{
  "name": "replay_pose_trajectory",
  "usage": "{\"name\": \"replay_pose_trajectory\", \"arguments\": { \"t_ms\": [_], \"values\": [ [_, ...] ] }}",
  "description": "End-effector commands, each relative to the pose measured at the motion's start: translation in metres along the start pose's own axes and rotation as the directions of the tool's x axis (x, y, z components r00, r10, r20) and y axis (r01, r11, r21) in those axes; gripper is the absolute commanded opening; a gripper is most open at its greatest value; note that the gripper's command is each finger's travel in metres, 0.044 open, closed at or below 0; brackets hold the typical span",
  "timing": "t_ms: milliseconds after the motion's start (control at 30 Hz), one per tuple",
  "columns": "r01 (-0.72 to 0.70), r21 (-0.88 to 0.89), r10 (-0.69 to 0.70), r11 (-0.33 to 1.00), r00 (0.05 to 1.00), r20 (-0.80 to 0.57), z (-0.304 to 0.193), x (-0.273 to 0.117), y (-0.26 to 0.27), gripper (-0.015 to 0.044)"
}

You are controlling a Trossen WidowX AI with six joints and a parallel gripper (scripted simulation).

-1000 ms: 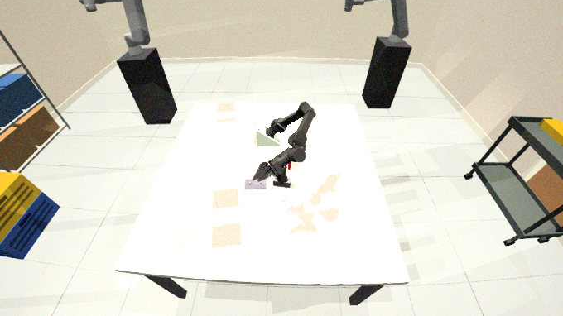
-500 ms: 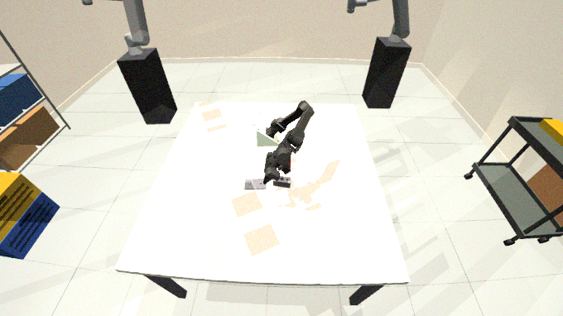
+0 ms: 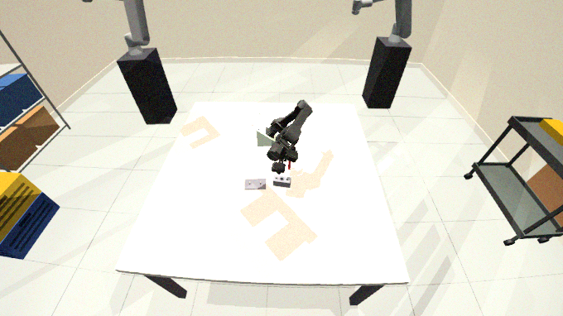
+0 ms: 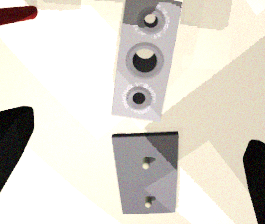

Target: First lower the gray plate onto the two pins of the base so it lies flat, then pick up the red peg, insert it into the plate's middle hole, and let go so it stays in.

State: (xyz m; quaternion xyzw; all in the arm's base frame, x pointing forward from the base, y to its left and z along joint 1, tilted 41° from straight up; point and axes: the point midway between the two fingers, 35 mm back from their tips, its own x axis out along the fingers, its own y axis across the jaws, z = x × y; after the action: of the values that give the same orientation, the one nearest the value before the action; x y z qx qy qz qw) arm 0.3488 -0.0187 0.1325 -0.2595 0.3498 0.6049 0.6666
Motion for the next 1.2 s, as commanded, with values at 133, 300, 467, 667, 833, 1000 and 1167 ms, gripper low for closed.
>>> {"name": "replay_pose_trajectory", "arguments": {
  "t_ms": [133, 300, 467, 667, 833, 1000, 1167],
  "values": [
    [-0.011, 0.003, 0.011, 1.0, 1.0, 0.026, 0.005, 0.032, 0.001, 0.044],
    [-0.011, 0.002, 0.011, 1.0, 1.0, 0.029, 0.006, 0.064, 0.004, 0.044],
    [-0.011, 0.002, 0.011, 1.0, 1.0, 0.029, 0.008, 0.069, 0.001, 0.044],
    [-0.011, 0.002, 0.011, 1.0, 1.0, 0.03, 0.009, 0.08, 0.001, 0.044],
    [-0.011, 0.002, 0.011, 1.0, 1.0, 0.029, 0.009, 0.087, 0.001, 0.044],
    [-0.011, 0.002, 0.01, 1.0, 1.0, 0.03, 0.01, 0.095, 0.0, 0.044],
    [-0.01, 0.002, 0.01, 1.0, 1.0, 0.03, 0.01, 0.103, 0.0, 0.044]
  ]
}}
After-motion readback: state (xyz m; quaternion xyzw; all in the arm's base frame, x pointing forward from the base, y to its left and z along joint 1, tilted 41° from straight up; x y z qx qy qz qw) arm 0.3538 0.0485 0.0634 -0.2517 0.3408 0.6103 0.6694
